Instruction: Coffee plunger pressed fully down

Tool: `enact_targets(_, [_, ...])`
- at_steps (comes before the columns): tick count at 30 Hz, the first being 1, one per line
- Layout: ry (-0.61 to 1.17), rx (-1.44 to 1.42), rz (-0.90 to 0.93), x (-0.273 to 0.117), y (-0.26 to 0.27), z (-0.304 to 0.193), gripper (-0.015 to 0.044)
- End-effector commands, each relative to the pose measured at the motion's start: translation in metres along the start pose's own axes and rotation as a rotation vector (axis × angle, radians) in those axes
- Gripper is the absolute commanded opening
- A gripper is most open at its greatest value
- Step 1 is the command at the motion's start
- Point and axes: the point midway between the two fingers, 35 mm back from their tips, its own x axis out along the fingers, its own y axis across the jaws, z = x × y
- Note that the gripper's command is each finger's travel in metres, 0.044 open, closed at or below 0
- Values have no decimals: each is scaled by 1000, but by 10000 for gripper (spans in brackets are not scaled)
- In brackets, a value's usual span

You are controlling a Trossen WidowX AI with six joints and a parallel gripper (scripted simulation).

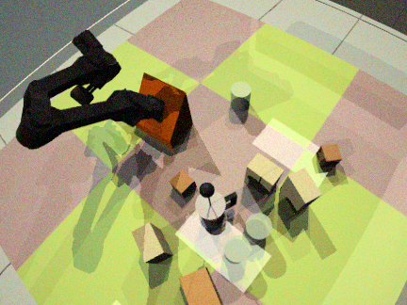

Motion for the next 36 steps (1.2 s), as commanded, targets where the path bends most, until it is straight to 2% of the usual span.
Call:
enact_targets(1, [1,4,-9,-1,-1,0,426])
enact_targets(4, [-16,45,-72,-7,-12,4,440])
enact_targets(8, [-65,209,-272,-33,-46,13,440])
enact_targets(15, [-178,610,-691,-113,-103,9,440])
enact_targets(21, [-273,969,-1018,-192,-123,-21,440])
enact_targets(28, [-365,1436,-1395,-284,-103,-81,440])
enact_targets(36, [-393,1926,-1796,-361,-29,-155,440])
